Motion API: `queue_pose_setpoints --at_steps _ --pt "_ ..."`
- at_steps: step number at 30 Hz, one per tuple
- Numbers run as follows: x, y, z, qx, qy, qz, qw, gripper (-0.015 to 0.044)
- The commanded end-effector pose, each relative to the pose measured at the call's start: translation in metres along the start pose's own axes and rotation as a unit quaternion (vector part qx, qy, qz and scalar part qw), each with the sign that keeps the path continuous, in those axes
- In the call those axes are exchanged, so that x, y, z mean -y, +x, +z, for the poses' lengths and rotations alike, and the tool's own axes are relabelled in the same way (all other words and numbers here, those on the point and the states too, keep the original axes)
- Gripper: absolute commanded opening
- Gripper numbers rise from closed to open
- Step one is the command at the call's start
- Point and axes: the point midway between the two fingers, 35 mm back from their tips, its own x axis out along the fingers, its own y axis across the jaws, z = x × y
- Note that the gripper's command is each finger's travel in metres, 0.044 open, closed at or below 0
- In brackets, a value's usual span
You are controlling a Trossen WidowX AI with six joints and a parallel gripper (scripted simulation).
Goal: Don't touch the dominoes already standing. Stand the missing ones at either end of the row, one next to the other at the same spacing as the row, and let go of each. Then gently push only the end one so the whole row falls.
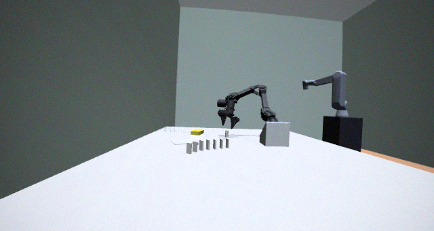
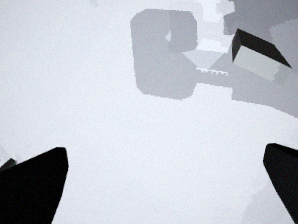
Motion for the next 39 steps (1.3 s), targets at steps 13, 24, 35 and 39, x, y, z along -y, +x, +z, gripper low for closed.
queue_pose_setpoints --at_steps 13,24,35,39 --pt "0.010 -0.038 0.022 0.121 0.153 -0.160 0.968 0.0440" --pt "0.031 0.016 0.033 0.123 0.154 -0.160 0.967 0.0440" --pt "0.036 0.027 0.035 0.123 0.153 -0.161 0.967 0.0440" --pt "0.038 0.033 0.036 0.124 0.153 -0.161 0.967 0.0440"
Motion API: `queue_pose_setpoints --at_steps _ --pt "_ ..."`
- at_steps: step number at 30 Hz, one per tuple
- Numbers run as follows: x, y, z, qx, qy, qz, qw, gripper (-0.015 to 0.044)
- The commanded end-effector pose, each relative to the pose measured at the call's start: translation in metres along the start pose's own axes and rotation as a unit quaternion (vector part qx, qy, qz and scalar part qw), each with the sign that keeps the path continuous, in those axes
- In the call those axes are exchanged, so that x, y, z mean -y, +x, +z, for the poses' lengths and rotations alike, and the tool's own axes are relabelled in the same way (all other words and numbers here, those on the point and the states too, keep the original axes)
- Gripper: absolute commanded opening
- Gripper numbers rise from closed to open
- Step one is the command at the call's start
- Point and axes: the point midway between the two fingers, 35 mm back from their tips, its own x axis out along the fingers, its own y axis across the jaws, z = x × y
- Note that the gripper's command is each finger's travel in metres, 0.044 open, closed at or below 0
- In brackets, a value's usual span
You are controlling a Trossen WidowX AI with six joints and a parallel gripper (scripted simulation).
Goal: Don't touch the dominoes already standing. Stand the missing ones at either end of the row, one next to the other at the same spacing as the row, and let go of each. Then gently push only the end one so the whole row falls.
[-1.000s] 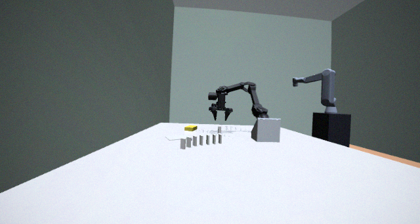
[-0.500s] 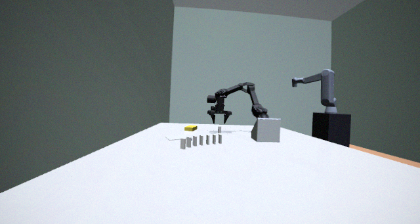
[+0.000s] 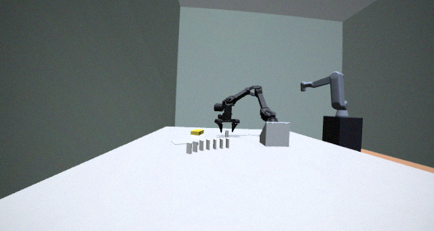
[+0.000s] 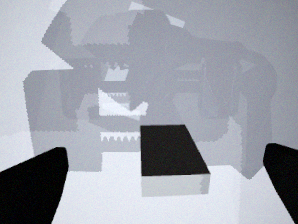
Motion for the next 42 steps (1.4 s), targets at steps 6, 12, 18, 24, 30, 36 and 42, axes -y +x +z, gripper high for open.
queue_pose_setpoints --at_steps 6,12,18,24,30,36,42 --pt "0.001 0.008 -0.003 -0.003 -0.005 -0.001 1.000 0.0335" --pt "0.001 0.008 -0.003 -0.003 -0.005 -0.001 1.000 0.0177" --pt "0.001 0.008 -0.003 -0.003 -0.005 -0.001 1.000 0.0107" --pt "0.001 0.008 -0.003 -0.003 -0.005 -0.001 1.000 0.0107" --pt "-0.009 -0.066 -0.002 -0.012 -0.003 0.001 1.000 0.0107" --pt "0.000 -0.125 -0.001 -0.006 -0.003 -0.002 1.000 0.0107" --pt "0.000 -0.125 -0.001 -0.006 -0.003 -0.002 1.000 0.0107"
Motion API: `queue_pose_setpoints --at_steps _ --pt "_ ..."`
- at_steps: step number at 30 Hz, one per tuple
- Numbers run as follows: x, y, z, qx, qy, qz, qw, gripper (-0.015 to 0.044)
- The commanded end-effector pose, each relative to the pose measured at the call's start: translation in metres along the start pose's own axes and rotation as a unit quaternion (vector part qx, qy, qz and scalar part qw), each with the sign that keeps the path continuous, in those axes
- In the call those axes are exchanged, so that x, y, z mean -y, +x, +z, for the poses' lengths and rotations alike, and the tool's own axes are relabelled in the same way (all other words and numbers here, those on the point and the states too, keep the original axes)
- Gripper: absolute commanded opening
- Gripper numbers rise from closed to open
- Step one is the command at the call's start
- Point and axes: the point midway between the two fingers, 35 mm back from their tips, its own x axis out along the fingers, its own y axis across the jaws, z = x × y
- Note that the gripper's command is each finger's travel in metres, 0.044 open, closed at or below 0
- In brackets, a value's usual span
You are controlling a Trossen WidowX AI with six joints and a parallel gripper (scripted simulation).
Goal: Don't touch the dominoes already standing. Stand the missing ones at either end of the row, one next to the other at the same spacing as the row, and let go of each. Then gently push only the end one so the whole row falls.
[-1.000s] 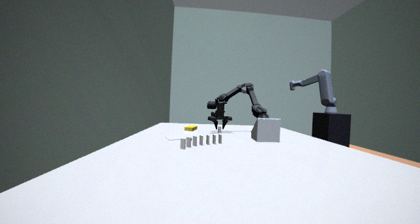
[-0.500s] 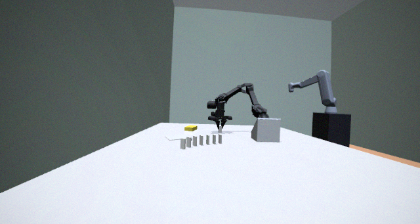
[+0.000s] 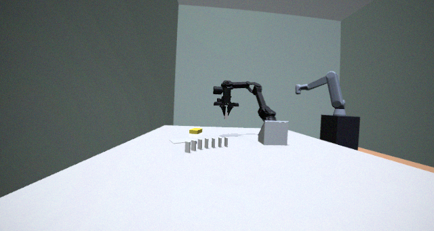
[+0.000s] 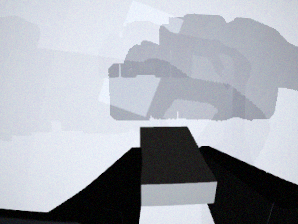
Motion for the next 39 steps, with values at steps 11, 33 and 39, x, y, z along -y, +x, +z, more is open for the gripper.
queue_pose_setpoints --at_steps 11,33,39 --pt "-0.065 -0.015 -0.104 -0.024 -0.311 0.021 0.950 0.0107" --pt "-0.091 -0.005 -0.255 -0.002 -0.706 0.006 0.708 0.0107" --pt "-0.097 0.031 -0.257 -0.002 -0.706 0.008 0.708 0.0107"
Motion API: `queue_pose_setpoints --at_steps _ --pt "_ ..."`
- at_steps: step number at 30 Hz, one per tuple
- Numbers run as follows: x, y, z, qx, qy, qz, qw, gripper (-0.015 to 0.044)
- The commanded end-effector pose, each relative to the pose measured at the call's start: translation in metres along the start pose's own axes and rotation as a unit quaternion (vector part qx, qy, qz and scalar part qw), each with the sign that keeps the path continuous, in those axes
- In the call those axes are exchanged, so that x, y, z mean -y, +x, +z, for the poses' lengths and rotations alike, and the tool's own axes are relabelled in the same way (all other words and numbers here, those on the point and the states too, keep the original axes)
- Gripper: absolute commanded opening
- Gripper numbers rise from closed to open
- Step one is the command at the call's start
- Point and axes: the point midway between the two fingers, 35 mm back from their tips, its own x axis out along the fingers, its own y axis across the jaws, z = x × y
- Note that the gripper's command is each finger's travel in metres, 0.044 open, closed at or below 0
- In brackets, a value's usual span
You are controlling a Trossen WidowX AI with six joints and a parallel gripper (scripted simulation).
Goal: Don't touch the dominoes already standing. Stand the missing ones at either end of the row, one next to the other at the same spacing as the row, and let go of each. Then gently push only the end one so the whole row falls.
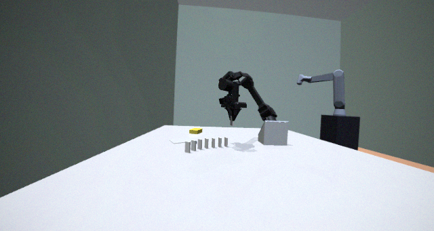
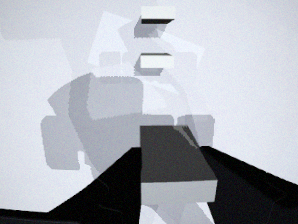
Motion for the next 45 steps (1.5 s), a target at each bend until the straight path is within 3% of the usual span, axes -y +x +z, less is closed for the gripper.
queue_pose_setpoints --at_steps 1,15,29,41,45 --pt "0.000 0.028 0.000 -0.006 -0.006 -0.004 1.000 0.0107" --pt "0.004 0.108 -0.008 -0.008 -0.005 -0.009 1.000 0.0107" --pt "0.004 0.112 -0.009 -0.008 -0.005 -0.009 1.000 0.0107" --pt "0.004 0.112 -0.009 -0.008 -0.005 -0.009 1.000 0.0422" --pt "0.004 0.109 -0.008 -0.008 -0.005 -0.009 1.000 0.0440"
